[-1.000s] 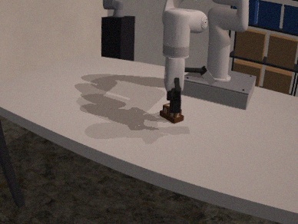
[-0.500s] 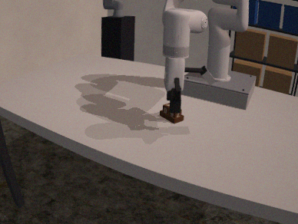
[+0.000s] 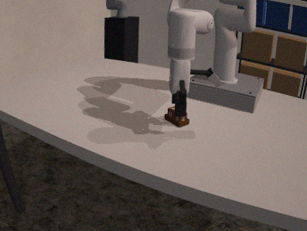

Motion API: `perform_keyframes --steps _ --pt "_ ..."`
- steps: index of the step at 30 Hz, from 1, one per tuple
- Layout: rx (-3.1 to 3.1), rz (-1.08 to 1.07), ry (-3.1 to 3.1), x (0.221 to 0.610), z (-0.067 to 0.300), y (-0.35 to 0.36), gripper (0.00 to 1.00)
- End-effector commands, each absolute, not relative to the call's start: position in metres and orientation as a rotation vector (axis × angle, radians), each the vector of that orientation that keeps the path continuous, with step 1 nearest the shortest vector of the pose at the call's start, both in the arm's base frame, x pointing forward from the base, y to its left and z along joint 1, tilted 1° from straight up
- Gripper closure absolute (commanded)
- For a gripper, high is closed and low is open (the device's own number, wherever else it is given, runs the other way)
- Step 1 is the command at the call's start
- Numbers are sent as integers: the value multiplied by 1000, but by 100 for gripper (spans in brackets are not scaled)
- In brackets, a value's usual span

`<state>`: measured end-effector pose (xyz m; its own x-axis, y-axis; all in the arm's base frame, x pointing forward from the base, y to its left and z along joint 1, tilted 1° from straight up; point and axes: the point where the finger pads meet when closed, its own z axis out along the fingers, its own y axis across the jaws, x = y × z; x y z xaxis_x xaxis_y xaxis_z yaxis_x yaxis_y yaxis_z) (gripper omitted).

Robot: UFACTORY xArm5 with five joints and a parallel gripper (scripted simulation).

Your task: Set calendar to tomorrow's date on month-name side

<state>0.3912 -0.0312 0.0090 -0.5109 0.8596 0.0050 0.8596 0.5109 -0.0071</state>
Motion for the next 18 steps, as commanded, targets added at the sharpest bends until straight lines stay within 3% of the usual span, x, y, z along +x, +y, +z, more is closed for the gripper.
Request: perform_keyframes --steps 1,18 --pt "-1551 4 -2726 393 10 -31 0" --pt "-1551 3 -2726 386 10 -46 0"
